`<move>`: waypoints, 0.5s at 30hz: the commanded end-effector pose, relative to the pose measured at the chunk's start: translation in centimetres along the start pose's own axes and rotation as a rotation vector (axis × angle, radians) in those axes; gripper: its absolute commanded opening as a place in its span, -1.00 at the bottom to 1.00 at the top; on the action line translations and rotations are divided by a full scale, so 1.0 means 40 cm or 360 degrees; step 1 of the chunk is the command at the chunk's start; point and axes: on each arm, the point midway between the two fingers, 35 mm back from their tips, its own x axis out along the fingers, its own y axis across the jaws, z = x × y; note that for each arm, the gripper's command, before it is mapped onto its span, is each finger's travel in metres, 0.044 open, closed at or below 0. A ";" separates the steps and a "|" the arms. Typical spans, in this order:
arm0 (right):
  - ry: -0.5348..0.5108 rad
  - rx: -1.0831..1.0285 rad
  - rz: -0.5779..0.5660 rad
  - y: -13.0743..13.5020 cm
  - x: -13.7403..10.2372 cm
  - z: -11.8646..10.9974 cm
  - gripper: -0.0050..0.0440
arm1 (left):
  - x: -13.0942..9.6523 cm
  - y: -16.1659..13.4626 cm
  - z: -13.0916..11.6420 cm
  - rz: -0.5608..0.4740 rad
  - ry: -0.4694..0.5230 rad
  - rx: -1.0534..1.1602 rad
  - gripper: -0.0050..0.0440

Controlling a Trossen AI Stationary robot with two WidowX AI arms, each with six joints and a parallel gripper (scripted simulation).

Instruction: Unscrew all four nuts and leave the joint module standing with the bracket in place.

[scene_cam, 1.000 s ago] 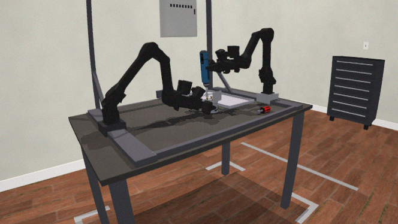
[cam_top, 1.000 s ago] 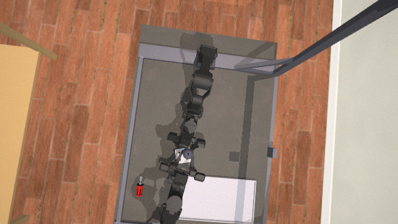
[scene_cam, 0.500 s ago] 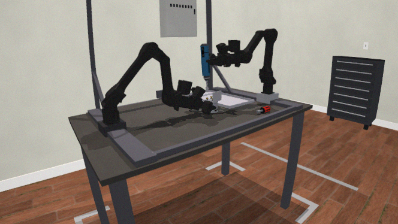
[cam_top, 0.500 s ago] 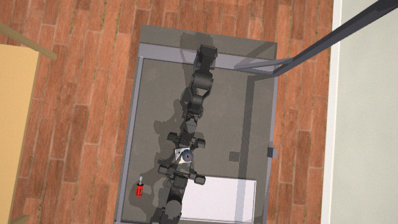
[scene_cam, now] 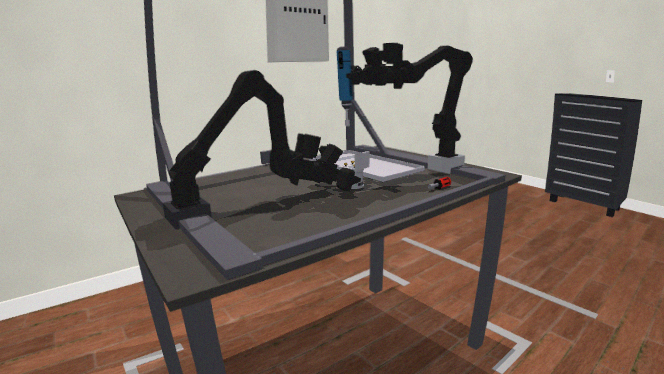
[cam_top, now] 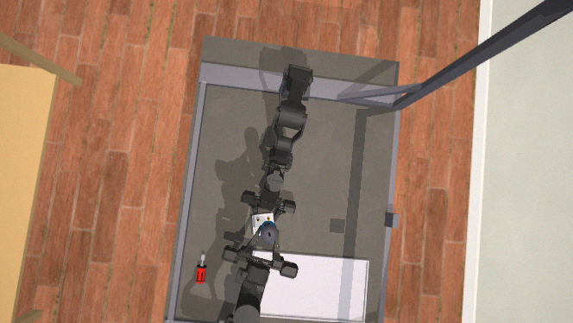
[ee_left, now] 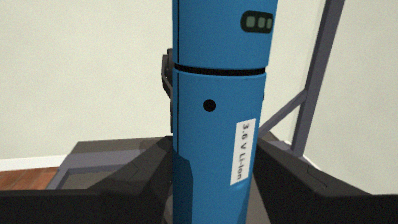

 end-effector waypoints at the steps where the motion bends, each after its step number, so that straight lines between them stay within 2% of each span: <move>1: -0.0064 0.0004 -0.0002 0.000 0.002 0.043 0.18 | -0.012 -0.004 0.115 -0.0003 -0.0119 -0.0005 -0.14; 8: -0.0064 0.0004 -0.0002 0.000 0.002 0.043 0.18 | -0.016 -0.004 0.152 -0.0003 -0.0137 -0.0006 -0.14; 15: -0.0064 0.0004 -0.0002 0.000 0.002 0.043 0.18 | 0.010 -0.005 0.135 -0.0003 -0.0116 -0.0005 -0.14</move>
